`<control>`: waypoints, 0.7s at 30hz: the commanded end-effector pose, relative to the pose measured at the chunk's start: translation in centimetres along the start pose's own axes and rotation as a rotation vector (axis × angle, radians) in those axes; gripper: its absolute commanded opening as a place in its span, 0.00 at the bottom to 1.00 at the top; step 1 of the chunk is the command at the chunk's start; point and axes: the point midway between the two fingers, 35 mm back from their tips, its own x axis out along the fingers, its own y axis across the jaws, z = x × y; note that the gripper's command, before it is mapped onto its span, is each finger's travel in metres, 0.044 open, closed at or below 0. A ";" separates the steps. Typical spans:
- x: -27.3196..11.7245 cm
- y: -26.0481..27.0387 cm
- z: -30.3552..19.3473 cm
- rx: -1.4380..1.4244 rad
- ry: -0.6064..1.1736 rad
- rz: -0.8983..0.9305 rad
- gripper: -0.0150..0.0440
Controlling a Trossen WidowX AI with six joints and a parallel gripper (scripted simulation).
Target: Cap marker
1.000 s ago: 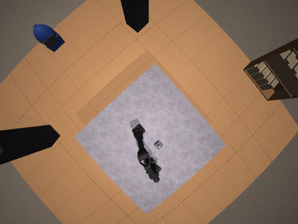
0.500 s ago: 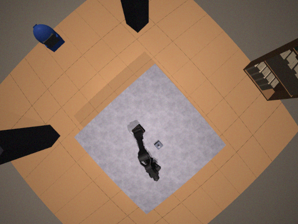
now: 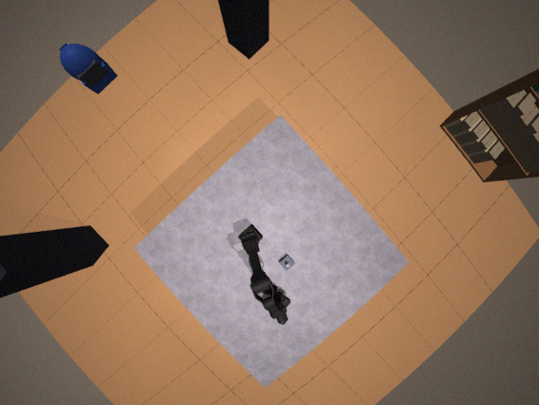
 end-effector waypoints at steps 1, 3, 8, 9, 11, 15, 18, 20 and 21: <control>0.6 -0.2 0.0 0.003 -0.001 -0.003 0.68; 0.9 -0.2 -0.1 0.003 -0.001 -0.003 0.68; 1.3 -0.2 -0.1 0.003 -0.001 -0.003 0.63; 1.3 -0.2 -0.1 0.003 -0.001 -0.003 0.59; 1.3 -0.2 -0.1 0.003 -0.001 -0.003 0.50; 1.3 -0.2 -0.1 0.003 -0.001 -0.003 0.45; 1.3 -0.2 -0.1 0.003 -0.001 -0.003 0.42; 1.3 -0.2 -0.1 0.003 -0.001 -0.003 0.40; 1.2 -0.2 -0.1 0.003 -0.001 -0.003 0.35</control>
